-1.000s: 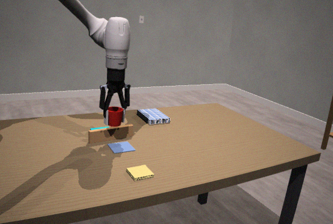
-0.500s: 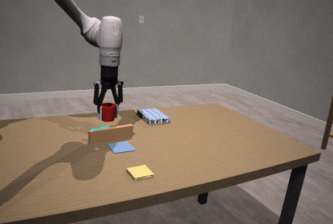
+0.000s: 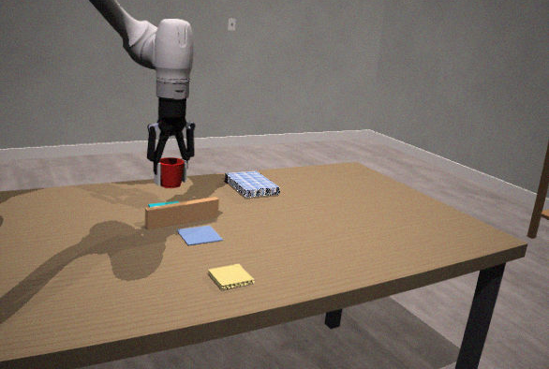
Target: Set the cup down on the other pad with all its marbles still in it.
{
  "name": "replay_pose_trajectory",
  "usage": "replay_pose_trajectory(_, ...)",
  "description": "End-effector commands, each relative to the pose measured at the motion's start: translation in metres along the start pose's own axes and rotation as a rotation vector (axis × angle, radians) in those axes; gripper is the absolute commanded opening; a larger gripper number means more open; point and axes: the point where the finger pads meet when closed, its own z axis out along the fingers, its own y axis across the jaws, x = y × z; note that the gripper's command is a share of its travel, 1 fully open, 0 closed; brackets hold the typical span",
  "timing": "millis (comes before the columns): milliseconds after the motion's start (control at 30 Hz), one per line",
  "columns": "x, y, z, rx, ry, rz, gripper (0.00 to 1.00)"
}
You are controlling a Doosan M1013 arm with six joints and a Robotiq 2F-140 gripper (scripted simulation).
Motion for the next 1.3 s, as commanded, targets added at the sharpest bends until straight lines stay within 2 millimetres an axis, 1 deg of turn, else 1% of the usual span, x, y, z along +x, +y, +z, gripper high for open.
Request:
replay_pose_trajectory(0,0.007,0.000,0.000,0.000,0.000,0.000,0.49)
replay_pose_trajectory(333,0.014,0.000,0.000,0.000,0.000,0.000,0.49)
replay_pose_trajectory(833,0.015,0.000,0.000,0.000,0.000,0.000,0.49)
replay_pose_trajectory(1267,0.015,0.000,0.013,0.000,0.000,0.000,0.49)
